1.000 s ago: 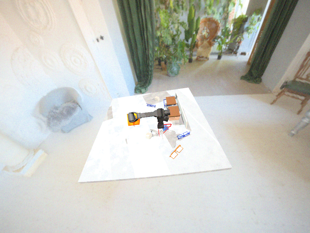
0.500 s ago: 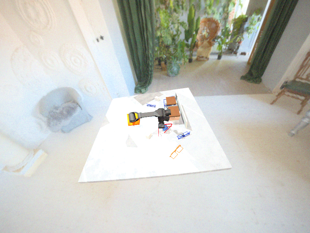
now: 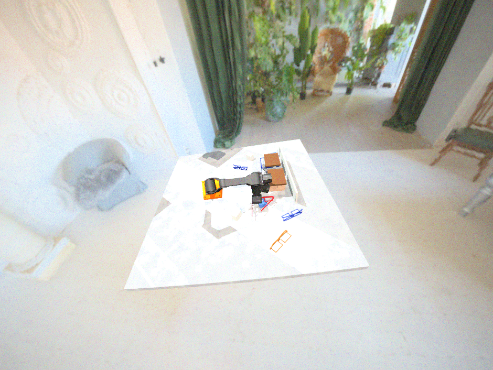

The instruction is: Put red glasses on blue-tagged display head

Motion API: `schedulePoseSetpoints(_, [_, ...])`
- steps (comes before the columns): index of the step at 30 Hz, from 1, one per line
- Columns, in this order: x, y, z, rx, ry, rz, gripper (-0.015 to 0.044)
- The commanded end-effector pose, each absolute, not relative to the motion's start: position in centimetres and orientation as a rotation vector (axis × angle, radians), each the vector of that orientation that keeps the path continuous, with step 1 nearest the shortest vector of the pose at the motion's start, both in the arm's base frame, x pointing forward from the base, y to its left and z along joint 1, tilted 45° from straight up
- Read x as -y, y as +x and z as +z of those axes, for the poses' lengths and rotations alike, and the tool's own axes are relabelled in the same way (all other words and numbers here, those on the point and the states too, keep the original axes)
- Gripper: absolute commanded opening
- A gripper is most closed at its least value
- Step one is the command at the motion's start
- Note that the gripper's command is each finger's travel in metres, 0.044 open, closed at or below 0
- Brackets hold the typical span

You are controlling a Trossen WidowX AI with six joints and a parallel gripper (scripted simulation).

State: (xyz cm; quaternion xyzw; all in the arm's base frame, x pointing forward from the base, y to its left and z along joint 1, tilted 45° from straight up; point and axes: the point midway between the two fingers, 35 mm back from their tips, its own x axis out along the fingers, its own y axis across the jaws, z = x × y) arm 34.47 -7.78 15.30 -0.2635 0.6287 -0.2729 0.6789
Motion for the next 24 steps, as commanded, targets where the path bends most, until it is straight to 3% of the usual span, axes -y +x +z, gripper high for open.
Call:
schedulePoseSetpoints(1, [7.8,34.5,15.2,-1.413,-0.594,-0.615,0.0])
schedulePoseSetpoints(24, [4.5,33.3,18.3,-1.416,-0.592,-0.612,0.0])
